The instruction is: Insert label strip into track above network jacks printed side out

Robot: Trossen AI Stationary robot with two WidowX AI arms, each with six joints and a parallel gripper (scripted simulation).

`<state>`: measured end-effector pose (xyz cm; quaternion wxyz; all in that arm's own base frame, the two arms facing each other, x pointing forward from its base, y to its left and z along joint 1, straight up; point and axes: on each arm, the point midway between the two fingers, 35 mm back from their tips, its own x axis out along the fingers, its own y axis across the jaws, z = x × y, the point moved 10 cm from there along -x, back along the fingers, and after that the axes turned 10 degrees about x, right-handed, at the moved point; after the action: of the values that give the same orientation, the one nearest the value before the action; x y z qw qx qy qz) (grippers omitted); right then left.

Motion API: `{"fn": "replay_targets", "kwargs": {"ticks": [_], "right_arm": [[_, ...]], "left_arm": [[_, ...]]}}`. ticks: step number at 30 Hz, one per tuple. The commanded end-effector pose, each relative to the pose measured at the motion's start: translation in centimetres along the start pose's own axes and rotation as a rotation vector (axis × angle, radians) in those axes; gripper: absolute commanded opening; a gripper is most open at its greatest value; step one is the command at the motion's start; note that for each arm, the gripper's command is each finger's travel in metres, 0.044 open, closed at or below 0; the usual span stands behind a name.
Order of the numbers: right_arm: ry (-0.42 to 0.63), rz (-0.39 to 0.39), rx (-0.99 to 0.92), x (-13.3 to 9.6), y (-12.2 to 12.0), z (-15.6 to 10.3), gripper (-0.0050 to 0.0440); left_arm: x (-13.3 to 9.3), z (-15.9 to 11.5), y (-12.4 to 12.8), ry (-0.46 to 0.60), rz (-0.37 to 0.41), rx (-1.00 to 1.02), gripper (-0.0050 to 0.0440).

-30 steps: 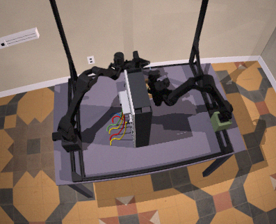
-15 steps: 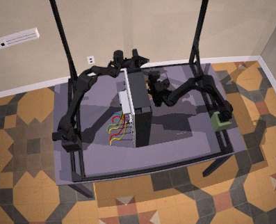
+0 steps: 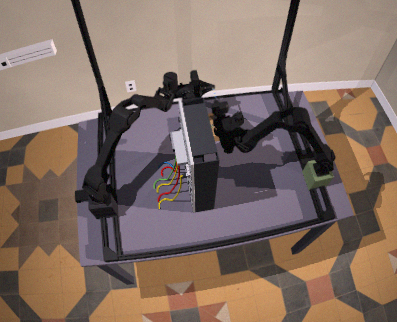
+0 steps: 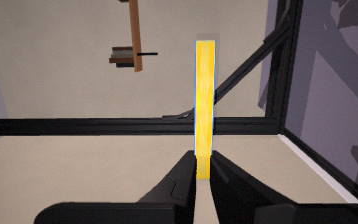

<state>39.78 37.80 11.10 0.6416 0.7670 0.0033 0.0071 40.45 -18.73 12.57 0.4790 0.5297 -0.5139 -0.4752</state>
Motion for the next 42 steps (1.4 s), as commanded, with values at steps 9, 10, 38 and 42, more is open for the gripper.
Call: {"fn": "replay_targets", "kwargs": {"ticks": [9, 10, 38, 42], "right_arm": [[0.000, 0.015, 0.020, 0.1, 0.8, -0.4, -0.0050], [0.000, 0.015, 0.020, 0.1, 0.8, -0.4, -0.0050], [0.000, 0.015, 0.020, 0.1, 0.8, -0.4, -0.0050], [0.000, 0.015, 0.020, 0.1, 0.8, -0.4, -0.0050]], "left_arm": [[-9.1, -0.2, 11.1, 0.265, 0.019, -0.247, 0.0440], [-9.7, -0.1, 11.6, 0.280, 0.021, -0.264, 0.0440], [-29.1, 13.1, 25.0, 0.821, 0.279, -0.756, 0.0440], [-30.1, 16.0, 26.2, 0.896, 0.345, -0.824, 0.0440]]}}
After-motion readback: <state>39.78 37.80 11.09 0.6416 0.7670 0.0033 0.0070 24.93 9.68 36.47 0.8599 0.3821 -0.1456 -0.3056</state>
